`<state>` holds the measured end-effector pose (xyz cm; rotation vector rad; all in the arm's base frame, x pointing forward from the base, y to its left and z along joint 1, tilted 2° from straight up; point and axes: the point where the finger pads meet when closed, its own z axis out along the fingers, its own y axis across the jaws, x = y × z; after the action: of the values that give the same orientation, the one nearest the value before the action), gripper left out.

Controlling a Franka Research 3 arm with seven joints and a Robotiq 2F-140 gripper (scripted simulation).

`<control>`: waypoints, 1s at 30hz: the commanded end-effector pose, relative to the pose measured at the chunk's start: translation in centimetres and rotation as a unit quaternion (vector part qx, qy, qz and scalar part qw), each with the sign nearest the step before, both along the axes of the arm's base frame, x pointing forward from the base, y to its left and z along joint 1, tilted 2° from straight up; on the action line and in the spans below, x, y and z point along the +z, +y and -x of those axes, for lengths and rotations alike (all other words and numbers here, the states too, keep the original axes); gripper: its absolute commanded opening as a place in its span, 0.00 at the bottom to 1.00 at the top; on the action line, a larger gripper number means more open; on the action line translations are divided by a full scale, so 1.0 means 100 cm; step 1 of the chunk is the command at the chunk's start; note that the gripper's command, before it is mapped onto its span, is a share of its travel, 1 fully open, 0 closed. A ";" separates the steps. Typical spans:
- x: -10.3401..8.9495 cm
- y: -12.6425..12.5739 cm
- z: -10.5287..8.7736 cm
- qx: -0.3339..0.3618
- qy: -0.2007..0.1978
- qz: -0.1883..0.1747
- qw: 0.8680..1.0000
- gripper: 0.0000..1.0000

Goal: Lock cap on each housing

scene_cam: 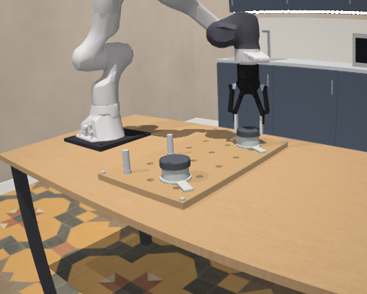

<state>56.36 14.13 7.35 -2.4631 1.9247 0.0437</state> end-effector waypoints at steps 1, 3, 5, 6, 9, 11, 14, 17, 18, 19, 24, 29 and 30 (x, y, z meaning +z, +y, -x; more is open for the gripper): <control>-0.001 -0.003 0.001 0.002 0.001 0.000 1.000 0.10; -0.001 -0.004 0.001 0.002 0.001 0.000 1.000 0.10; -0.001 -0.005 0.001 0.002 0.001 0.000 1.000 0.10; -0.001 -0.005 0.001 0.002 0.001 0.000 1.000 0.10; -0.001 -0.006 0.001 0.002 0.001 0.000 1.000 0.10; -0.001 -0.007 0.001 0.002 0.001 0.000 1.000 0.10; -0.001 -0.008 0.001 0.002 0.001 0.000 1.000 0.10; -0.001 -0.010 0.001 0.002 0.001 0.000 1.000 0.10; -0.001 -0.011 0.002 0.002 0.001 0.000 1.000 0.10; -0.001 -0.011 0.002 0.002 0.001 0.000 1.000 0.10; -0.001 -0.015 0.002 0.002 0.001 0.000 1.000 0.10; -0.001 -0.017 0.002 0.002 0.001 0.000 1.000 0.10; -0.001 -0.018 0.002 0.002 0.001 0.000 1.000 0.10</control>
<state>56.26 12.60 7.30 -2.4622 1.9275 0.0417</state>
